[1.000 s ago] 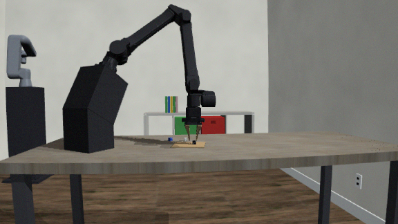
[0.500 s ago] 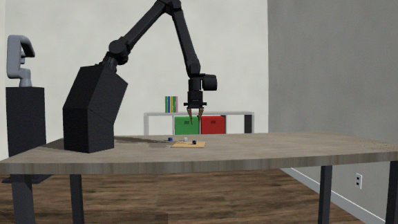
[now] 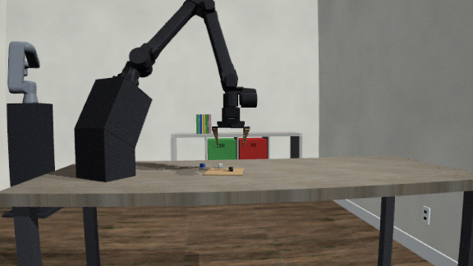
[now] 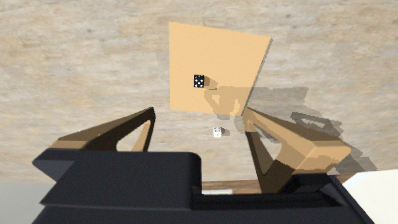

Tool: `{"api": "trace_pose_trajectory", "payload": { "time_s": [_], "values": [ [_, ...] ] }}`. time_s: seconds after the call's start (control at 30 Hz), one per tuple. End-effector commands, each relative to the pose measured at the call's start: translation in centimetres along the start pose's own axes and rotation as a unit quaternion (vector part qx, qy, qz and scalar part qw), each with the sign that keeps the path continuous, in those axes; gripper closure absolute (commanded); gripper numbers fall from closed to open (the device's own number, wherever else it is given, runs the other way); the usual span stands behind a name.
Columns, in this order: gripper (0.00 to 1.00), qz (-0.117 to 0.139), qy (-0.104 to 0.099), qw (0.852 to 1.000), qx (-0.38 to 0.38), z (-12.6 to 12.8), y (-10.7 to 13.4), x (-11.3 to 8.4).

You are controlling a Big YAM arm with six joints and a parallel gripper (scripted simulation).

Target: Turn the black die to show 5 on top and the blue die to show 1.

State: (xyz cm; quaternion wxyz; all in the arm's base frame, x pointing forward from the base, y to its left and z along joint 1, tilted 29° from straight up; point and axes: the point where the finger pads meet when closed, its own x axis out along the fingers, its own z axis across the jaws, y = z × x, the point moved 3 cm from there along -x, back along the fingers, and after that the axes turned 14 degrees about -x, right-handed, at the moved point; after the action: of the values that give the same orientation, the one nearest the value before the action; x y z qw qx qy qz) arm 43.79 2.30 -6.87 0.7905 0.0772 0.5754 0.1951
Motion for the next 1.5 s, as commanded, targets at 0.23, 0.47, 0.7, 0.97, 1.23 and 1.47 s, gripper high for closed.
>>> {"api": "trace_pose_trajectory", "payload": {
  "time_s": [0.23,0.47,0.7,0.97,1.23,1.47],
  "values": [
    [0.0,-0.007,-0.016,1.0,0.004,0.8,-0.9,-1.4],
    [0.0,-0.009,-0.02,1.0,-0.022,0.8,-0.4,-1.3],
    [0.0,-0.007,-0.014,0.991,-0.13,0.3,2.0,-0.5],
    [0.0,-0.009,-0.012,0.968,-0.251,-0.5,3.8,0.0],
    [0.0,-0.01,-0.01,0.934,-0.357,-1.2,5.3,0.3],
    [0.0,-0.011,-0.009,0.89,-0.455,-2.0,6.8,0.6]
  ]
}}
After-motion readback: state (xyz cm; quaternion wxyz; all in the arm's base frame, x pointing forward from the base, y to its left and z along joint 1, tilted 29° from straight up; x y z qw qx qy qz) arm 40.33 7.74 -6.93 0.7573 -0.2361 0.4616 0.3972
